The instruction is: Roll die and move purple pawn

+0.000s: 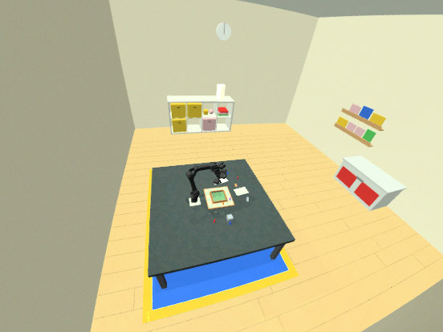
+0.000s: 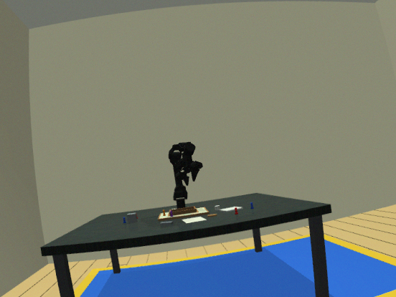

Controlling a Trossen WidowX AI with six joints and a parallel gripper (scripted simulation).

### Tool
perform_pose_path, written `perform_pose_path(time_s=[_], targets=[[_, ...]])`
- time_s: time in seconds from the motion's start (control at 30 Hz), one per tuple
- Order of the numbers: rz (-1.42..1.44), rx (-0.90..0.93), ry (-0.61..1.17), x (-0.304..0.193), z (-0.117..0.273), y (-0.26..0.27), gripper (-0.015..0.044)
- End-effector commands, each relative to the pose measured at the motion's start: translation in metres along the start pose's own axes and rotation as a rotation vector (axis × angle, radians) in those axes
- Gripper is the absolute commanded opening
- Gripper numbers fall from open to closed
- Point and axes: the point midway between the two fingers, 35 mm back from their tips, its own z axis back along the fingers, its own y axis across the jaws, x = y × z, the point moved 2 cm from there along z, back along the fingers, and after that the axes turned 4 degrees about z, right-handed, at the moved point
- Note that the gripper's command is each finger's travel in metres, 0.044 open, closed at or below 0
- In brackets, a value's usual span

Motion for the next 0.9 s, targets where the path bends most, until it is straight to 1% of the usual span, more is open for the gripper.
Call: perform_pose_path(time_s=[0.0, 0.2, 0.27, 0.67, 0.87], targets=[[0.382, -0.062, 0.201, -0.051, -0.041, 0.028, 0.0275], [0.82, -0.109, 0.435, -0.122, -0.084, 0.046, 0.0275], [0.905, -0.114, 0.484, -0.14, -0.092, 0.05, 0.0275], [0.915, -0.115, 0.49, -0.145, -0.093, 0.054, 0.0275], [0.915, -0.115, 0.49, -0.15, -0.106, 0.05, 0.0275]])
